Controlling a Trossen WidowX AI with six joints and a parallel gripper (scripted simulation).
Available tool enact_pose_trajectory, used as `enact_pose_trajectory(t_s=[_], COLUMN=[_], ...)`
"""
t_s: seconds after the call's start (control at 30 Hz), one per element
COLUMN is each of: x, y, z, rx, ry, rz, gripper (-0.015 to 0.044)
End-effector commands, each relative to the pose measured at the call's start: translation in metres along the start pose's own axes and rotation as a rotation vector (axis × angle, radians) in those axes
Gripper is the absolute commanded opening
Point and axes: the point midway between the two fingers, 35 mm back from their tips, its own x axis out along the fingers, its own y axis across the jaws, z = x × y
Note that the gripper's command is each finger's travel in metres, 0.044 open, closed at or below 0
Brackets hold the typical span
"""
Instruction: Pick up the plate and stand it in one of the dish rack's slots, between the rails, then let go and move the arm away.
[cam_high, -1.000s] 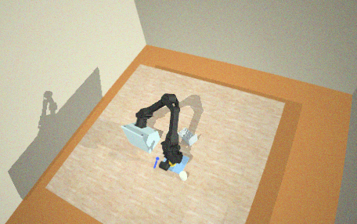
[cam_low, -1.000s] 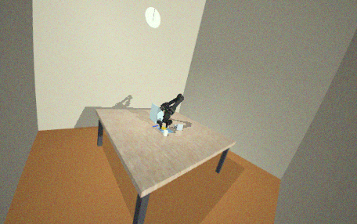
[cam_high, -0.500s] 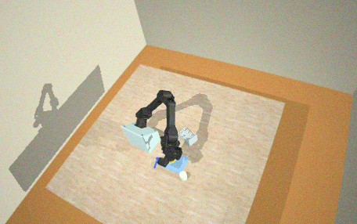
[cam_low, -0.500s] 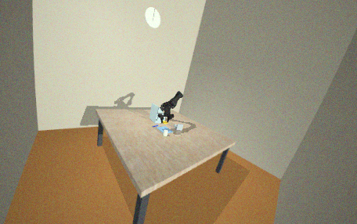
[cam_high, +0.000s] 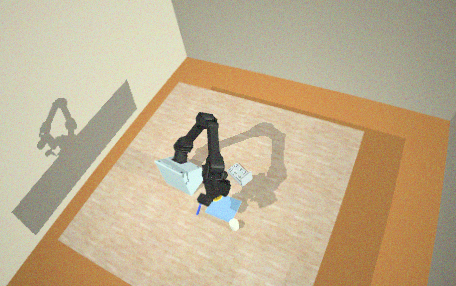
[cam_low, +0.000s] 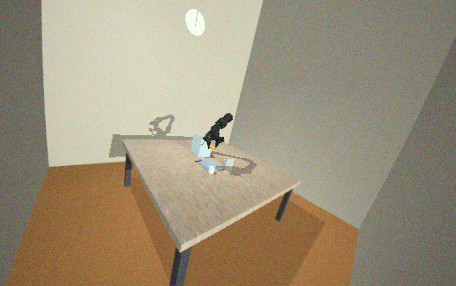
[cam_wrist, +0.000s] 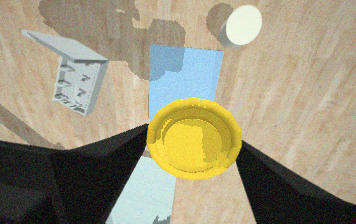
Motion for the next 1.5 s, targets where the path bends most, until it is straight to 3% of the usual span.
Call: enact_pose_trajectory(t_s=[0.0,0.17,0.73,1.47], x=[-0.017,-0.019,-0.030,-0.027], y=[0.000,0.008,0.103,0.211], z=[0.000,0.001,-0.003,-0.045], rx=[-0.007,0.044,0.633,1.396], ry=[0.001,0.001,-0.004,-0.007], rz=[-0.003,-0.005,-0.018,-0.011], gripper=[0.0000,0.0000,0.0000,0.0000])
